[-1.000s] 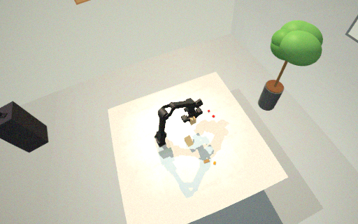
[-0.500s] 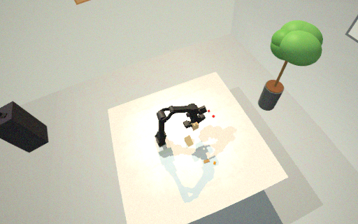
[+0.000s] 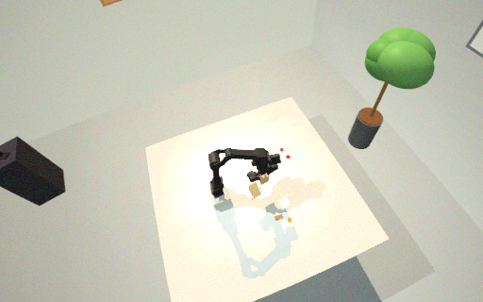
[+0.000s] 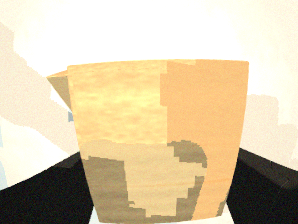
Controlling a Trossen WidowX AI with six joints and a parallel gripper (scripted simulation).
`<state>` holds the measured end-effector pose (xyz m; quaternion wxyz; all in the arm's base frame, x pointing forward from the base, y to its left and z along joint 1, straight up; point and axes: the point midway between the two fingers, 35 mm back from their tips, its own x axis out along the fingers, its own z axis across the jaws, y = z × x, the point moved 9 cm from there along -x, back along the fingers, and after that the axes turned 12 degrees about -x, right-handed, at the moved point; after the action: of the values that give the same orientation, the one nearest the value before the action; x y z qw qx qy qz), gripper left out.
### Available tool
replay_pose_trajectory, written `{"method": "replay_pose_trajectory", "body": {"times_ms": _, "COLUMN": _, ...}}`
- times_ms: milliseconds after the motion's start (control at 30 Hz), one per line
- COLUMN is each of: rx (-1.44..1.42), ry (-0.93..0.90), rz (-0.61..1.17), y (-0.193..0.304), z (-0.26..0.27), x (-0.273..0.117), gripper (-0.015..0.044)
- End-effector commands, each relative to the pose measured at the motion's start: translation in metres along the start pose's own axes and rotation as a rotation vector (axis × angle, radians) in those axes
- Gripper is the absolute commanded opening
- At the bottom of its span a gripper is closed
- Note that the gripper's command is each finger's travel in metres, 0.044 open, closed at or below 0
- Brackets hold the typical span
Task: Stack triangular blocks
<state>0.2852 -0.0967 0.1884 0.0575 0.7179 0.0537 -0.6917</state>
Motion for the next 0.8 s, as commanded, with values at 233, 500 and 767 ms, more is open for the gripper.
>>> {"method": "replay_pose_trajectory", "body": {"times_ms": 233, "rx": -0.006, "ry": 0.001, "rz": 0.005, "y": 0.032, "z": 0.043, "x": -0.014, "gripper": 0.0000}}
{"method": "replay_pose_trajectory", "body": {"times_ms": 500, "rx": -0.008, "ry": -0.003, "rz": 0.007, "y": 0.050, "z": 0.075, "x": -0.022, "gripper": 0.0000}}
{"method": "replay_pose_trajectory", "body": {"times_ms": 767, "rx": -0.008, "ry": -0.003, "rz": 0.007, "y": 0.050, "z": 0.078, "x": -0.012, "gripper": 0.0000}}
